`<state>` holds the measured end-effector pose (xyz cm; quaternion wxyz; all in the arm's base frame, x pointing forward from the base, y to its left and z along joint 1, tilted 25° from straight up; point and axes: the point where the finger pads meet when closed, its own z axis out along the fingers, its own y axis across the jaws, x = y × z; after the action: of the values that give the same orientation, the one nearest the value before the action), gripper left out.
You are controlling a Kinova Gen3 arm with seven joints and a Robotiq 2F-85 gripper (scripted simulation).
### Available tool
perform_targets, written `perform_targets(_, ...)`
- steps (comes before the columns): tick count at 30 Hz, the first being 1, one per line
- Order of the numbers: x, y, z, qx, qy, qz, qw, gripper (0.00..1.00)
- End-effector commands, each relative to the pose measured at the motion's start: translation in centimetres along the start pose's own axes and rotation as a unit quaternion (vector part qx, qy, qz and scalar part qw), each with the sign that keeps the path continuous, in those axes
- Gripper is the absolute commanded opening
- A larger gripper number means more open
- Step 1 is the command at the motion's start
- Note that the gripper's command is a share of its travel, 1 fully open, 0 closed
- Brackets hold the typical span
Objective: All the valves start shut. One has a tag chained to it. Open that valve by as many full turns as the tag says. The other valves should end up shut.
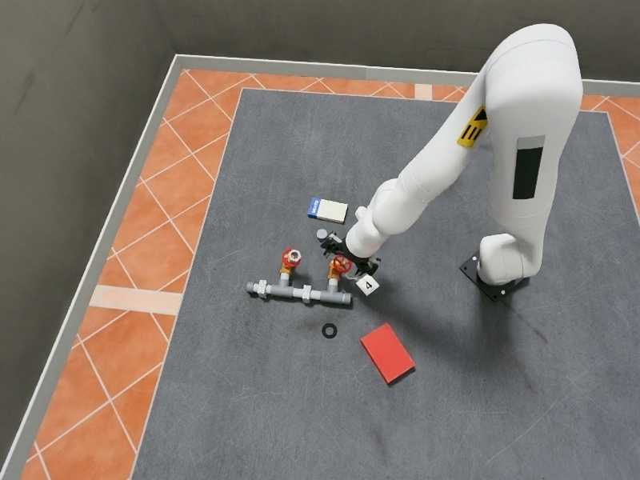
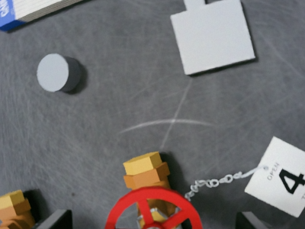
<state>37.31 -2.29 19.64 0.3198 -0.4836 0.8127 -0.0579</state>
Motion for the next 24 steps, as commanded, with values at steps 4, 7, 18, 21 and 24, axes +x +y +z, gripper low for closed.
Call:
perform_targets(4,0.0,-0.03,-0.01,0.0,0.0,0.074,0.997,1.0)
perform_targets(7,0.0,-0.03,-0.01,0.0,0.0,0.121,0.993,1.0)
perform_targets(18,0.0,-0.03,-0.01,0.0,0.0,0.27,0.963,1.0)
perform_targets(21,0.0,-0.03,-0.01,0.0,0.0,0.321,0.947,1.0)
perform_targets(24,0.0,-0.03,-0.01,0.0,0.0,0.373,0.928,1.0)
